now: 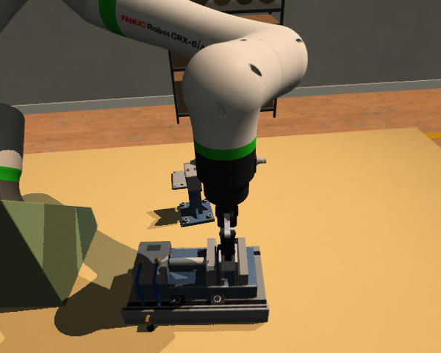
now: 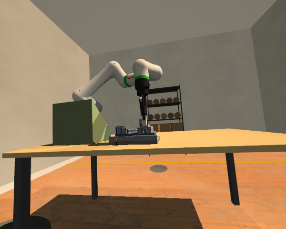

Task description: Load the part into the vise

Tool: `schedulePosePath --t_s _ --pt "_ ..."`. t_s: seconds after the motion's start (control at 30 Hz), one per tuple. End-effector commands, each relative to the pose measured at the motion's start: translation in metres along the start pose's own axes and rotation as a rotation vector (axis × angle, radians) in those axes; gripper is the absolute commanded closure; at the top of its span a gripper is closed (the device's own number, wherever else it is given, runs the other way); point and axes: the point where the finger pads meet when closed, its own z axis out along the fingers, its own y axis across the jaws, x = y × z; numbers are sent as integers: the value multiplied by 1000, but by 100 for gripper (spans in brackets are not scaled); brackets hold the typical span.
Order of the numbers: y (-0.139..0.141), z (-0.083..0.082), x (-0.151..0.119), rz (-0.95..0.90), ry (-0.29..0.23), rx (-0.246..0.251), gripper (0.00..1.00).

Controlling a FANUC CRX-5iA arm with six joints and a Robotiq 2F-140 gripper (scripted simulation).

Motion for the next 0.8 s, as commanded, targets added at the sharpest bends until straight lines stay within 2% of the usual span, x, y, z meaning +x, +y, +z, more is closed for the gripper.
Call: schedulePosePath --t_s 0.0,0.77 --pt "0 0 0 -1 0 -3 100" --pt "-29 0 0 -1 0 -3 100"
